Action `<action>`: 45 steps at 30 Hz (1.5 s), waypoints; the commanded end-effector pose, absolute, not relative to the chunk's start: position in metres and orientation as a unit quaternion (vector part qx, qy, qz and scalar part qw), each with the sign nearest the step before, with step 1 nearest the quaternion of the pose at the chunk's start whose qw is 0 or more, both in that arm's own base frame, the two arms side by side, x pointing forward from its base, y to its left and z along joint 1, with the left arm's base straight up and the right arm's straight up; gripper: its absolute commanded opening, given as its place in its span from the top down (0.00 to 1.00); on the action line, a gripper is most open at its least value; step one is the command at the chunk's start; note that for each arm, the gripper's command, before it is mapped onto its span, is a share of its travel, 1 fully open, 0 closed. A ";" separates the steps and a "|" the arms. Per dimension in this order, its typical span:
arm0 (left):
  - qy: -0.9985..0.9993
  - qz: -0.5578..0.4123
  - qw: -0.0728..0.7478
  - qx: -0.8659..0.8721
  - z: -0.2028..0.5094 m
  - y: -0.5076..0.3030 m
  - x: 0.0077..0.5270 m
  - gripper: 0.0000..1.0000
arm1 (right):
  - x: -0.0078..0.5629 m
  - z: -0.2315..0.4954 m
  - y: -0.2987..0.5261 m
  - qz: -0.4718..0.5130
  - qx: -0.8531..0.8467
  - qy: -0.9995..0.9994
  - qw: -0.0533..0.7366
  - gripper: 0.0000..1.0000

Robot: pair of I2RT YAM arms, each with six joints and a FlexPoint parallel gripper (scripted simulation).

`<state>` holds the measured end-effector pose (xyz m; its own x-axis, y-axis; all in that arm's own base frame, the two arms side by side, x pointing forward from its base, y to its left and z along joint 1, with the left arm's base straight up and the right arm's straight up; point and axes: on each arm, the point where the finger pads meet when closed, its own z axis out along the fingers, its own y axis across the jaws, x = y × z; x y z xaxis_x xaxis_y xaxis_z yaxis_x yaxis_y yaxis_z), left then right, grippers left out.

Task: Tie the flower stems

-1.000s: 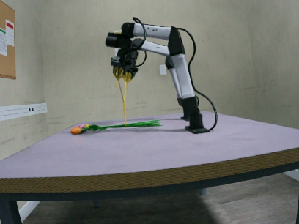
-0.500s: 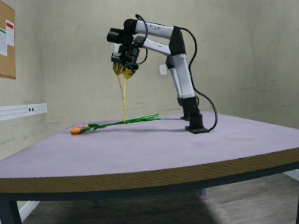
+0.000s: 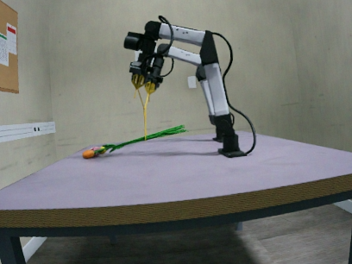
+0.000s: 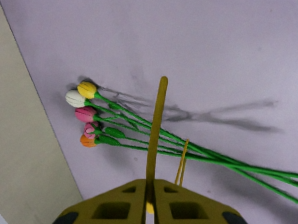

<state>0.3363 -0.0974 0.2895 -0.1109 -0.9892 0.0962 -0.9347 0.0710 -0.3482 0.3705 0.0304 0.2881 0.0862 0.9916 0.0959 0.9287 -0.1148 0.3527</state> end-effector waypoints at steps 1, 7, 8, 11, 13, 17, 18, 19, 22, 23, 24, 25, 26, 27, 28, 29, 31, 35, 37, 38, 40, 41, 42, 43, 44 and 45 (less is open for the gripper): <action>0.729 -0.167 0.088 -0.658 0.297 -0.081 0.329 1.00 | 0.359 0.300 0.016 0.164 0.726 0.659 0.109 1.00; 0.729 -0.169 0.090 -0.658 0.298 -0.058 0.332 1.00 | 0.356 0.300 -0.007 0.164 0.726 0.659 0.111 1.00; 0.728 -0.169 0.090 -0.658 0.298 -0.053 0.332 1.00 | 0.356 0.300 -0.012 0.165 0.726 0.659 0.111 1.00; 0.728 -0.170 0.091 -0.658 0.298 -0.049 0.333 1.00 | 0.355 0.300 -0.016 0.165 0.726 0.659 0.112 1.00; 0.728 -0.171 0.092 -0.657 0.298 -0.039 0.334 1.00 | 0.354 0.301 -0.025 0.166 0.725 0.658 0.113 1.00; 0.728 -0.171 0.093 -0.658 0.296 -0.020 0.340 1.00 | 0.352 0.301 -0.045 0.167 0.725 0.658 0.116 1.00; 0.728 -0.171 0.093 -0.658 0.295 -0.015 0.342 1.00 | 0.351 0.301 -0.050 0.168 0.725 0.658 0.118 1.00; 0.728 -0.171 0.093 -0.658 0.295 -0.010 0.343 1.00 | 0.351 0.302 -0.055 0.169 0.725 0.658 0.119 1.00; 0.727 -0.173 0.096 -0.657 0.295 0.005 0.346 1.00 | 0.352 0.298 -0.070 0.168 0.725 0.658 0.118 1.00; 0.727 -0.173 0.096 -0.658 0.294 0.010 0.347 1.00 | 0.353 0.298 -0.075 0.168 0.725 0.657 0.118 1.00; 0.727 -0.173 0.096 -0.658 0.294 0.015 0.348 1.00 | 0.353 0.298 -0.080 0.169 0.725 0.657 0.119 1.00; 0.727 -0.174 0.097 -0.657 0.294 0.020 0.348 1.00 | 0.353 0.298 -0.085 0.169 0.725 0.657 0.120 1.00; 0.726 -0.175 0.098 -0.657 0.294 0.025 0.349 1.00 | 0.352 0.298 -0.090 0.169 0.725 0.657 0.121 1.00; 0.726 -0.175 0.098 -0.657 0.294 0.025 0.349 1.00 | 0.352 0.298 -0.090 0.169 0.725 0.657 0.121 1.00; 0.726 -0.175 0.098 -0.657 0.294 0.025 0.349 1.00 | 0.352 0.298 -0.090 0.169 0.725 0.657 0.121 1.00; 0.726 -0.175 0.099 -0.657 0.294 0.029 0.349 1.00 | 0.352 0.297 -0.095 0.170 0.725 0.657 0.121 1.00; 0.726 -0.177 0.101 -0.657 0.294 0.038 0.350 1.00 | 0.352 0.295 -0.104 0.170 0.725 0.656 0.121 1.00; 0.725 -0.179 0.106 -0.657 0.294 0.055 0.352 1.00 | 0.350 0.295 -0.121 0.172 0.725 0.656 0.125 1.00; 0.724 -0.181 0.108 -0.657 0.294 0.062 0.353 1.00 | 0.349 0.295 -0.128 0.173 0.724 0.655 0.127 1.00; 0.724 -0.181 0.109 -0.657 0.294 0.066 0.353 1.00 | 0.349 0.295 -0.132 0.173 0.724 0.655 0.129 1.00; 0.723 -0.179 0.113 -0.657 0.294 0.073 0.354 1.00 | 0.348 0.295 -0.139 0.170 0.725 0.654 0.132 1.00; 0.723 -0.177 0.109 -0.659 0.292 0.072 0.354 1.00 | 0.347 0.293 -0.139 0.169 0.726 0.654 0.130 1.00; 0.723 -0.179 0.111 -0.659 0.293 0.070 0.353 1.00 | 0.346 0.295 -0.137 0.170 0.725 0.654 0.132 1.00; 0.722 -0.178 0.115 -0.658 0.295 0.070 0.351 1.00 | 0.345 0.297 -0.136 0.171 0.725 0.653 0.136 1.00; 0.722 -0.178 0.115 -0.658 0.295 0.070 0.351 1.00 | 0.345 0.297 -0.136 0.171 0.725 0.653 0.136 1.00; 0.722 -0.178 0.115 -0.658 0.295 0.070 0.351 1.00 | 0.345 0.297 -0.136 0.171 0.725 0.653 0.136 1.00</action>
<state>0.3514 0.0573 0.2890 -0.1190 -0.9863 0.1141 -0.9166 0.0650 -0.3944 0.3481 -0.1229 0.2878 0.0757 0.9897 0.1218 0.9110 -0.1183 0.3952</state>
